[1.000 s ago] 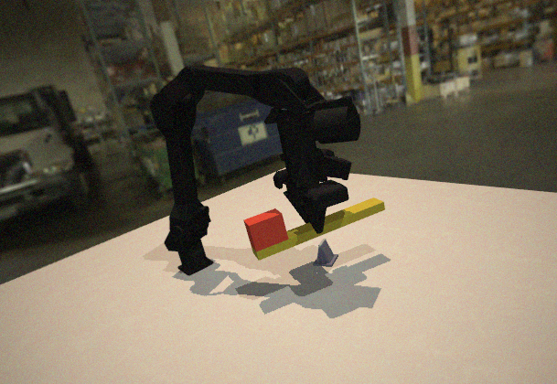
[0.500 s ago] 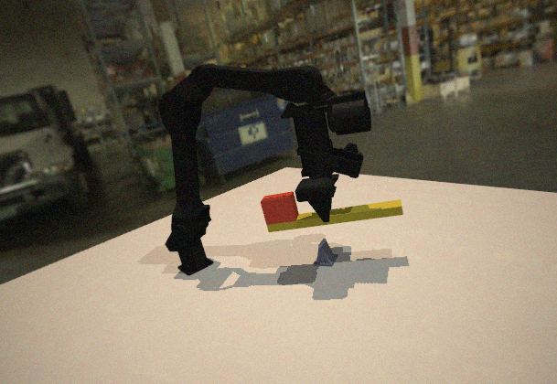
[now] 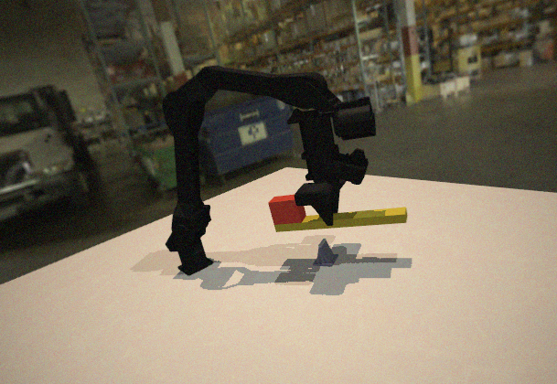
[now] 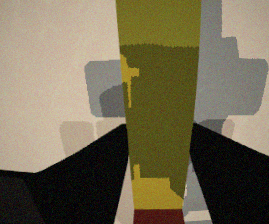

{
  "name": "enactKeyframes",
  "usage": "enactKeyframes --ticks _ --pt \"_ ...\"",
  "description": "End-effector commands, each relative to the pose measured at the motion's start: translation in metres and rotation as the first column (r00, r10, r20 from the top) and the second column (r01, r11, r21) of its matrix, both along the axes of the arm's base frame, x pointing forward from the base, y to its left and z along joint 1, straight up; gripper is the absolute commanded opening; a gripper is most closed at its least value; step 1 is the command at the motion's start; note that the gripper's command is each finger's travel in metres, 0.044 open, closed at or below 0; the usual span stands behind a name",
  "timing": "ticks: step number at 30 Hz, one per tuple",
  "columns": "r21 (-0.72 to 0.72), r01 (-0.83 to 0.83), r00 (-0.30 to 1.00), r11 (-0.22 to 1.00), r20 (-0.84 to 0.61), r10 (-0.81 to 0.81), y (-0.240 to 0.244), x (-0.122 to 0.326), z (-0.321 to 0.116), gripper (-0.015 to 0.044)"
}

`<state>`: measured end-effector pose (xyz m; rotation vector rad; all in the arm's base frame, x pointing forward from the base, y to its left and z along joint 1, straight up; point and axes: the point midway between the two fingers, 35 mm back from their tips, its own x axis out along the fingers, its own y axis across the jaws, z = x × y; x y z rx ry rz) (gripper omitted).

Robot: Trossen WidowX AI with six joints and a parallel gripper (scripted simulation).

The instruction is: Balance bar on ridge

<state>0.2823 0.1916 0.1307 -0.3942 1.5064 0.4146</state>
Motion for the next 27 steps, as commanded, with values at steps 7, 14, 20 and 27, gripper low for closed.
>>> enactKeyframes --ticks 7,14,20,27 --pt "0.002 0.038 0.999 0.999 0.007 -0.038 -0.001 0.003 -0.013 0.0" --pt "0.002 0.063 0.998 0.998 0.006 -0.063 -0.003 0.004 -0.024 0.0" --pt "0.002 0.071 0.997 0.997 0.006 -0.072 -0.004 0.005 -0.028 0.0" --pt "0.002 0.072 0.997 0.997 0.006 -0.072 -0.004 0.005 -0.028 0.0"
